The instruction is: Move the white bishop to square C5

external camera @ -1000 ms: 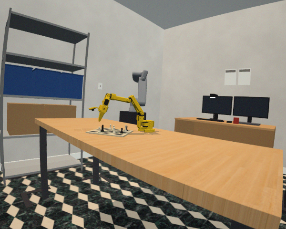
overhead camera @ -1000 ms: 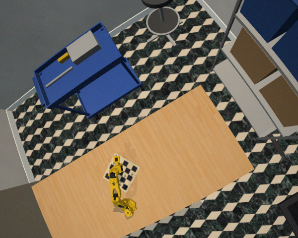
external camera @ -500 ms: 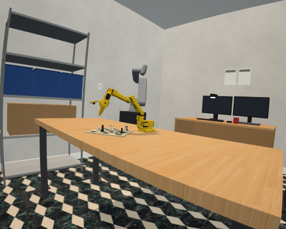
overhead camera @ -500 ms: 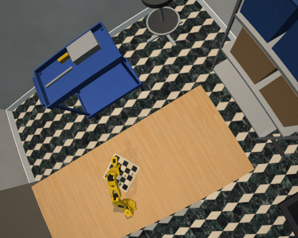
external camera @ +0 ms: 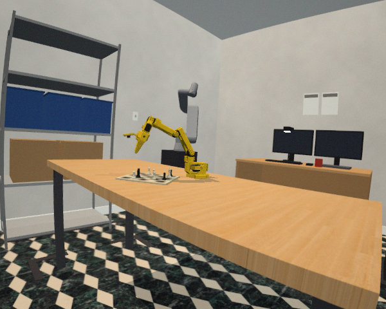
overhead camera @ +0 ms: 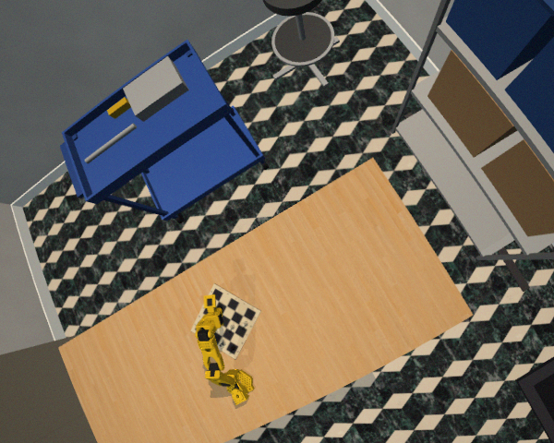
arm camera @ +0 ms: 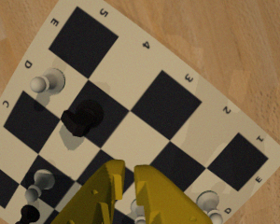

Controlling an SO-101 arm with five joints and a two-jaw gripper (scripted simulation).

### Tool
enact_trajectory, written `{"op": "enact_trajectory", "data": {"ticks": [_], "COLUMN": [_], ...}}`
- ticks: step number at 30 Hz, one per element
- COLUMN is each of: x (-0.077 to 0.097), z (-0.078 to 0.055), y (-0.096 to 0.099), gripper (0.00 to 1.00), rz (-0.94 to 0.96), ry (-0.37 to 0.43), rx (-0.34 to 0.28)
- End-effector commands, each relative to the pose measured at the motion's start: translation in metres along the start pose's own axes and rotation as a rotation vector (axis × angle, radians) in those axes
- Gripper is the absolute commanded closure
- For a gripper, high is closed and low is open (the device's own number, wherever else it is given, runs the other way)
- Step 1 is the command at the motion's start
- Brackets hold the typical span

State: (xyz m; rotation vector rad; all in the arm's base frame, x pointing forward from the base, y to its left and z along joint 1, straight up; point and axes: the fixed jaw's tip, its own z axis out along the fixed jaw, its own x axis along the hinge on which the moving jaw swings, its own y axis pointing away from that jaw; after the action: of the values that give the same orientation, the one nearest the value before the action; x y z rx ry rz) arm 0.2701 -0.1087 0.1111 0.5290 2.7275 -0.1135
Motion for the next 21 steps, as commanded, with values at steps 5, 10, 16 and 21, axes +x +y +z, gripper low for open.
{"op": "enact_trajectory", "data": {"ticks": [5, 10, 16, 21], "x": [0.012, 0.032, 0.066, 0.085], "z": [-0.022, -0.039, -0.05, -0.051], "y": [0.013, 0.024, 0.035, 0.039], "gripper": [0.98, 0.96, 0.94, 0.93], "rz": [-0.033, -0.073, -0.127, -0.153], "ry": [-0.029, -0.056, -0.091, -0.108], "rx": [-0.017, -0.036, -0.063, -0.077]}}
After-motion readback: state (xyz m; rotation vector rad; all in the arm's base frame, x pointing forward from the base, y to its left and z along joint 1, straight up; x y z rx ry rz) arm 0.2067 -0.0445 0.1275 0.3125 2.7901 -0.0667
